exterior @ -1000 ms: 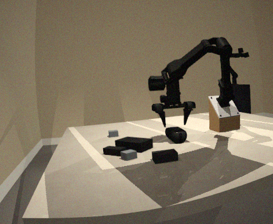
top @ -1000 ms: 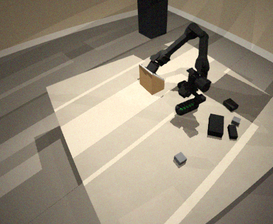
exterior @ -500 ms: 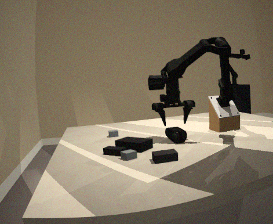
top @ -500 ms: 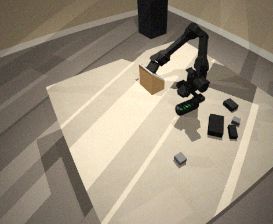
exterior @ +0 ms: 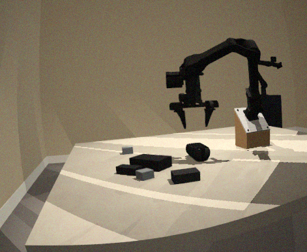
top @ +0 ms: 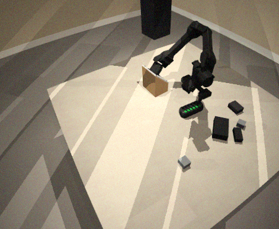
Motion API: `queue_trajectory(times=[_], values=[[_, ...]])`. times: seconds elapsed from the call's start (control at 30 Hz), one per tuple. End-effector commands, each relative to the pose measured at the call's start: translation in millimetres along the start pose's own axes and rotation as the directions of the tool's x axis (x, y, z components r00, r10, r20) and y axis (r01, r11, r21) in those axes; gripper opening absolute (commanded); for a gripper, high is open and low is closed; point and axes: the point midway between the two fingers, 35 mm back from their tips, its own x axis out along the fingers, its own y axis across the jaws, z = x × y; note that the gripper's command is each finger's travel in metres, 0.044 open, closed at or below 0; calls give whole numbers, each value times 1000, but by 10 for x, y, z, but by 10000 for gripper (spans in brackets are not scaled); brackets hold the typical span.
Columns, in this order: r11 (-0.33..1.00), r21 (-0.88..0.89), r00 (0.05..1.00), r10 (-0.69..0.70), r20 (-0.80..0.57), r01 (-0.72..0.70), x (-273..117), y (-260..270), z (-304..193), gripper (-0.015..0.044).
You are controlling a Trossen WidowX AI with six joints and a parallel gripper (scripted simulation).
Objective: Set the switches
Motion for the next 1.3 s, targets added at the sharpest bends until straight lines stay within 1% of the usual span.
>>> queue_trajectory(times=[0.0,0.43,0.77,1.27], values=[[1000,-4,1000,-7,2,7,2,-9,-3,335],[1000,-4,1000,-7,2,7,2,-9,-3,0],[1000,-4,1000,-7,2,7,2,-9,-3,0],[1000,-2,1000,-3,0,3,0,-3,-5,394]])
